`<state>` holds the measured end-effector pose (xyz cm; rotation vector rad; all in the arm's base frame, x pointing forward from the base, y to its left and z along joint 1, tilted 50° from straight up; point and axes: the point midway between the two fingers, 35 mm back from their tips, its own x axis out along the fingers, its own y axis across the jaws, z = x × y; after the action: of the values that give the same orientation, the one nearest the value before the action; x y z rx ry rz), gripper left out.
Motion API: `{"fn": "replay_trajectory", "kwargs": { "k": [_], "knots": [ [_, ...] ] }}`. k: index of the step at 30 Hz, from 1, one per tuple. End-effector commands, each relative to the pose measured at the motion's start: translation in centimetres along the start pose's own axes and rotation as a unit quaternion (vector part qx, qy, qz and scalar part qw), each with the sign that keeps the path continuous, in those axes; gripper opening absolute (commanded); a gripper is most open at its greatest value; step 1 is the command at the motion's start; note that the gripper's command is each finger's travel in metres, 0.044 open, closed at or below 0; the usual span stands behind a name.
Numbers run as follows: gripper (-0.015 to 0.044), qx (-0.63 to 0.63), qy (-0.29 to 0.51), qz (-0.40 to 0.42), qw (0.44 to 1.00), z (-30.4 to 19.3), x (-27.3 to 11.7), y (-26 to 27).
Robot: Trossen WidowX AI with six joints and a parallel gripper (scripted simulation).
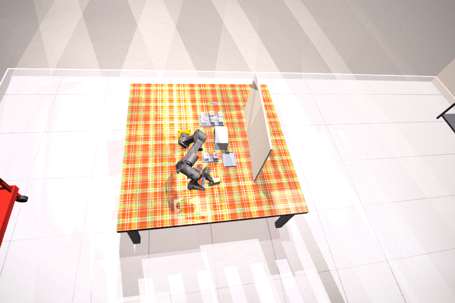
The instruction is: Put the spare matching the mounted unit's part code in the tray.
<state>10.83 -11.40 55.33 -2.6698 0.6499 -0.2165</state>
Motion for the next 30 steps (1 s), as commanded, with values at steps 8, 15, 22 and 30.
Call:
{"fn": "replay_trajectory", "kwargs": {
  "k": [8,15,22,30],
  "knots": [
    [0.044,0.007,0.0,-0.008,1.0,-0.1,0.1,-0.1],
    [0.044,0.131,0.005,-0.12,0.984,-1.7,1.0,-1.3],
    [0.044,0.314,-0.003,-0.226,0.922,-4.1,2.8,-1.4],
    [0.044,0.541,-0.029,-0.288,0.79,-5.7,7.0,0.3]
  ]
}}
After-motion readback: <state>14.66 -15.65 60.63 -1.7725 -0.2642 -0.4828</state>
